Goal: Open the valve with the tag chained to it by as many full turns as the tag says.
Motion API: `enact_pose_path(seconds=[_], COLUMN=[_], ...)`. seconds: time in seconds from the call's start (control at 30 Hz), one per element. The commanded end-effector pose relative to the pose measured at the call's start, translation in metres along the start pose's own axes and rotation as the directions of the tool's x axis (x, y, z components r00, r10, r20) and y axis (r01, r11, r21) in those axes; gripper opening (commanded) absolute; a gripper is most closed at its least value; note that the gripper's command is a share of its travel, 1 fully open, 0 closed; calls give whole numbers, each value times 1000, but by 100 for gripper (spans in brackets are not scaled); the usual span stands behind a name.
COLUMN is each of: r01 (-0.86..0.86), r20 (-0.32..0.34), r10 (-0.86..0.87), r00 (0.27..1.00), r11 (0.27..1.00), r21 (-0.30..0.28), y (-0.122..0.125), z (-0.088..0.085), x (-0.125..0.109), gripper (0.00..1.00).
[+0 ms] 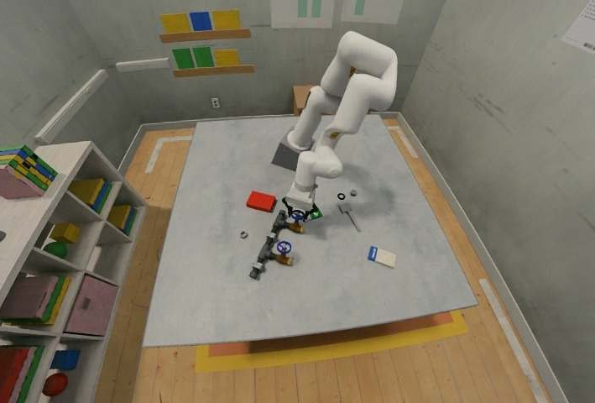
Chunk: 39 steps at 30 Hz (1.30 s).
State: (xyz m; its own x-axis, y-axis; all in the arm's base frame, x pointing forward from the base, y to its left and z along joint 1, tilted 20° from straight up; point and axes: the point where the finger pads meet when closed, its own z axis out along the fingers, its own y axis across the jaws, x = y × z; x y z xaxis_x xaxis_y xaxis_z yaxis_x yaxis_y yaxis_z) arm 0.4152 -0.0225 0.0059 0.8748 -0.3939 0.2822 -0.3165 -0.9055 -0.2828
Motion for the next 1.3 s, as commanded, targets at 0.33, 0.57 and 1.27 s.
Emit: enact_pose_path(seconds=[0.33, 0.57, 1.27], r01=[647, 856, 956], r20=[-18, 5, -17], r10=[-647, -856, -958], r00=[762, 517, -288], r11=[762, 516, -286], r21=[-17, -24, -66], y=[0, 0, 0], z=[-1, -1, -1], x=[1, 1, 1], gripper=[0, 0, 0])
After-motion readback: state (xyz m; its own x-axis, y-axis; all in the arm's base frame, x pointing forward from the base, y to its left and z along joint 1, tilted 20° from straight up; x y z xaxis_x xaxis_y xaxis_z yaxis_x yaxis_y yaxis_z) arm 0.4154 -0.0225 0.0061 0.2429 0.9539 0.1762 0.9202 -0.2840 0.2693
